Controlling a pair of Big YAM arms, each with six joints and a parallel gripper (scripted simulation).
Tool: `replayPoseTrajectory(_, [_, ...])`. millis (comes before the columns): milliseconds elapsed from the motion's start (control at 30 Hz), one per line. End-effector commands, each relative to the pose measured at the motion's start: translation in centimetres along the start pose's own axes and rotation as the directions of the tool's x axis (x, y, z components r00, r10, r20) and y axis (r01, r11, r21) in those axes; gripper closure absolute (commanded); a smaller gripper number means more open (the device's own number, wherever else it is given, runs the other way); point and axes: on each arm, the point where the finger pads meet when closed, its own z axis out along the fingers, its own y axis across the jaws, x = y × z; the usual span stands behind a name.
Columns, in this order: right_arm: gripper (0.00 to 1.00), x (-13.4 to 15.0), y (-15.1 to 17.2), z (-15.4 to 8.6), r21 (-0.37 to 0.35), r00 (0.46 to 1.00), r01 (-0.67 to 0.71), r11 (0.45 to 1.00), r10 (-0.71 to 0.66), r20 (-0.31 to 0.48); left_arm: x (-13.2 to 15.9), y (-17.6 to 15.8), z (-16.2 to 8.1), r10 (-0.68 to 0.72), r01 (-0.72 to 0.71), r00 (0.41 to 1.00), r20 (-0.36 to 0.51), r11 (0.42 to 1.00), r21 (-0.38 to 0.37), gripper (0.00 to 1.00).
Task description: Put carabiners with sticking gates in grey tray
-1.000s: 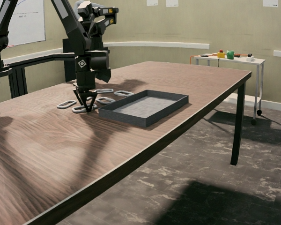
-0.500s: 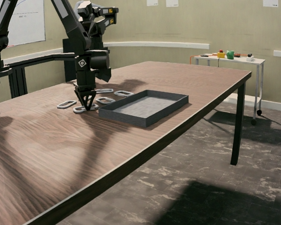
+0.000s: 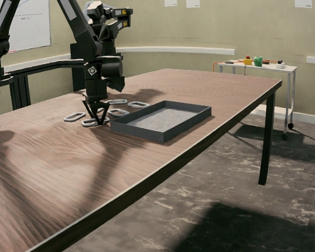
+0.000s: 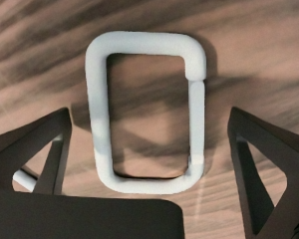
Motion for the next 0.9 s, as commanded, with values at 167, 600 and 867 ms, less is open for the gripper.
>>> replayPoseTrajectory(167, [0.01,-0.8,-0.6,-0.9,0.016,1.000,0.002,1.000,-0.002,0.023,-0.9,-0.1,-0.3,-0.001,0.001,1.000,0.012,1.000,0.001,0.00])
replayPoseTrajectory(600, [0.00,-2.1,-0.6,-3.6,0.032,0.880,-0.367,0.930,0.336,0.335,-0.9,-0.1,-0.3,-0.001,0.001,1.000,0.012,1.000,0.001,0.00])
replayPoseTrajectory(867, [0.00,0.0,0.5,-2.6,0.009,0.756,-0.502,0.865,0.433,0.491,-0.9,-0.1,-0.3,-0.001,0.001,1.000,0.012,1.000,0.001,0.00])
